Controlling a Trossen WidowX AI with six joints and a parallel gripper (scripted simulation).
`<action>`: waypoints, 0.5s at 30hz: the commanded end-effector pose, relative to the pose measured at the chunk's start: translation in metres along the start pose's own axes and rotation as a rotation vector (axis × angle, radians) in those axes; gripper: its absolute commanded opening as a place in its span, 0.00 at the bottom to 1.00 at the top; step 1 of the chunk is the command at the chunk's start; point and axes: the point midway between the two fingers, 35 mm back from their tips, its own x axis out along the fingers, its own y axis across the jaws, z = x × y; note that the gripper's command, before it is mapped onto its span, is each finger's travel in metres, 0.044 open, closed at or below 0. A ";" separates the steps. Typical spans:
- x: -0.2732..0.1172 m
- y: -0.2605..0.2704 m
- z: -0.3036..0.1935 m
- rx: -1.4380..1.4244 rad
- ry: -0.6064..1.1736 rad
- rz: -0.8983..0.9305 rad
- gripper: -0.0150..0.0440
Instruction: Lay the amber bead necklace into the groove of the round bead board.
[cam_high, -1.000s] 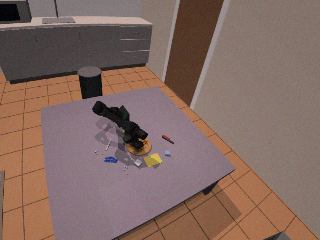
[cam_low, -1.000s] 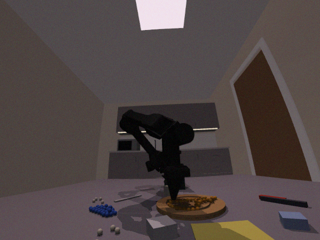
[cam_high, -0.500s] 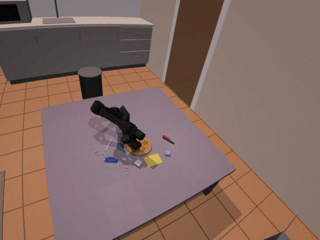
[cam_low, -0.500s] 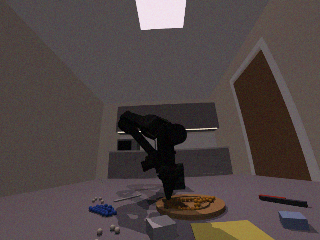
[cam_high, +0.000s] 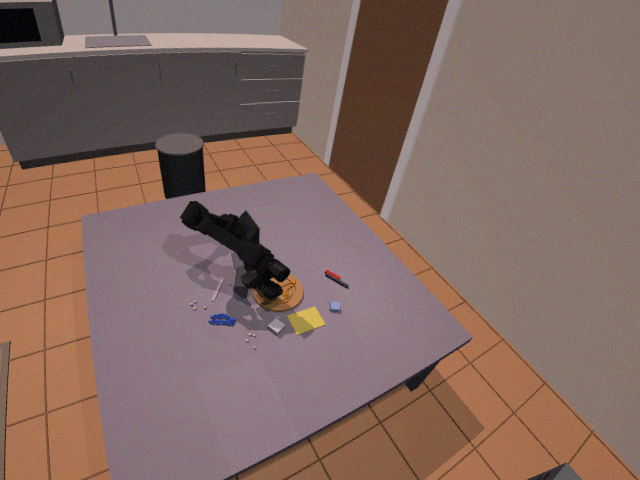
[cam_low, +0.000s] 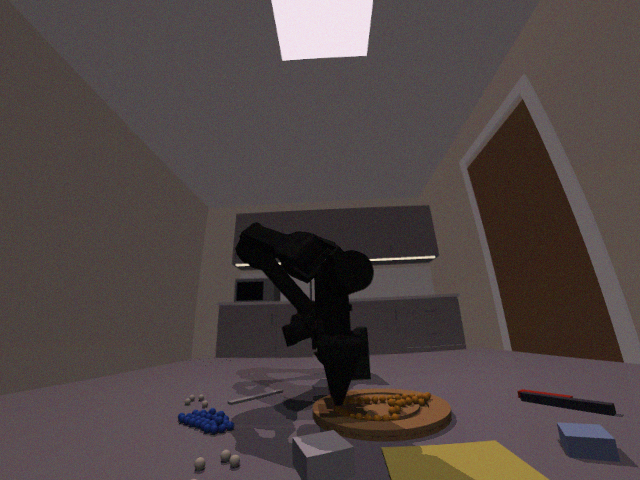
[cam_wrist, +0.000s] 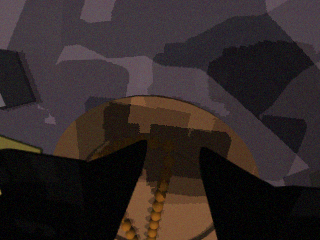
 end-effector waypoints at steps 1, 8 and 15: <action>0.000 0.000 0.000 0.002 0.000 0.001 0.79; -0.005 -0.001 0.000 -0.008 -0.003 -0.002 1.00; -0.005 -0.001 0.000 -0.008 -0.004 -0.002 1.00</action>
